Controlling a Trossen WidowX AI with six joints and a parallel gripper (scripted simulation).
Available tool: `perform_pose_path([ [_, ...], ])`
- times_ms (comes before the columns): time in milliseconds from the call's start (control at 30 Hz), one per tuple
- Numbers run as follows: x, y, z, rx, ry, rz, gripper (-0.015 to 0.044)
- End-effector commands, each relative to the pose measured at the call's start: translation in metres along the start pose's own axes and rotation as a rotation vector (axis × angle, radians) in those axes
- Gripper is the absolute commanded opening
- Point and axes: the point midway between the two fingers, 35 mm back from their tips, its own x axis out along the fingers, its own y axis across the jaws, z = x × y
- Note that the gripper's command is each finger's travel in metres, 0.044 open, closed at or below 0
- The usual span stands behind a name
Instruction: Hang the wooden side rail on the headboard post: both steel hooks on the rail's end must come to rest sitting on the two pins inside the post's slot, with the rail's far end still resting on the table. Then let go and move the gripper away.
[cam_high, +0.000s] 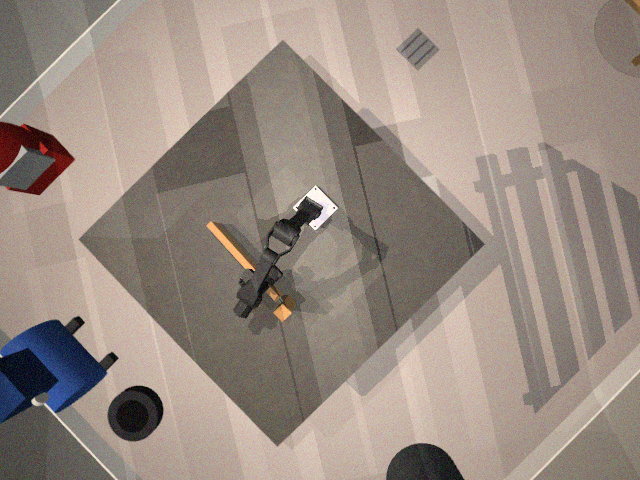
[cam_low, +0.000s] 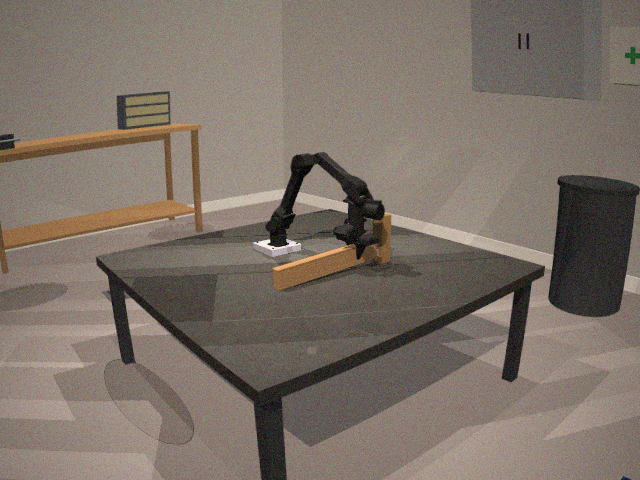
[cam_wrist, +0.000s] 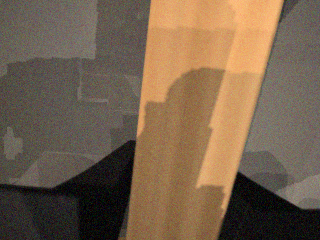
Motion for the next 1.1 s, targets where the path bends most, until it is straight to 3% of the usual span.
perform_pose_path([
  [0, -0.0025, 0.0018, -0.0017, 0.002, 0.005, 0.007, 0.0],
  [1067, -0.0027, 0.0014, -0.0051, 0.002, 0.006, 0.007, 0.0],
])
